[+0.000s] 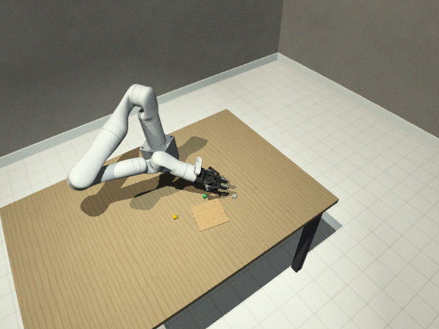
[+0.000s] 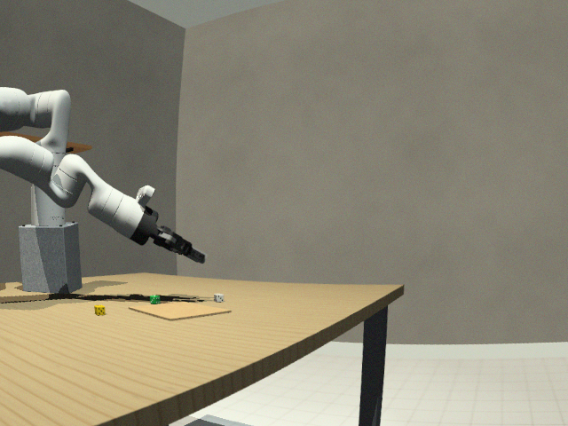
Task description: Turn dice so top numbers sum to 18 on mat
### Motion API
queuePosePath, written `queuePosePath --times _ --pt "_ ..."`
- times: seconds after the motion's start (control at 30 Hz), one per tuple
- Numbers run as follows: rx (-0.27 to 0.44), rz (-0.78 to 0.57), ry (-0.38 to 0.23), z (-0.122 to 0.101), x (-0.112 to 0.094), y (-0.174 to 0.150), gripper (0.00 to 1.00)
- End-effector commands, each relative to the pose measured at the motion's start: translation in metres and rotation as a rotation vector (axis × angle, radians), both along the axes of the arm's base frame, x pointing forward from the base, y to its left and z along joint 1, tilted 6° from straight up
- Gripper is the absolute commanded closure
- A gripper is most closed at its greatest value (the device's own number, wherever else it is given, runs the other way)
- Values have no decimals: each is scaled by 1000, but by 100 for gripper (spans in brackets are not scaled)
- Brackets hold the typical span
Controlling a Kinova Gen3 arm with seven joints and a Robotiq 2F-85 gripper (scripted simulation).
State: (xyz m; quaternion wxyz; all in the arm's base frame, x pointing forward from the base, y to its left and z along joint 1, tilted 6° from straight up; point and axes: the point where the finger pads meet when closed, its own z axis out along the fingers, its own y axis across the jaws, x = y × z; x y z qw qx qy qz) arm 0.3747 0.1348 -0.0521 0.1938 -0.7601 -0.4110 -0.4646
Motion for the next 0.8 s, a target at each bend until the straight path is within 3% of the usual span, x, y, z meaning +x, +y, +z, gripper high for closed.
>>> queuePosePath --times 0.0,0.77 --pt "-9 7 -7 4 0 -1 69" --pt "-43 3 24 6 2 1 69"
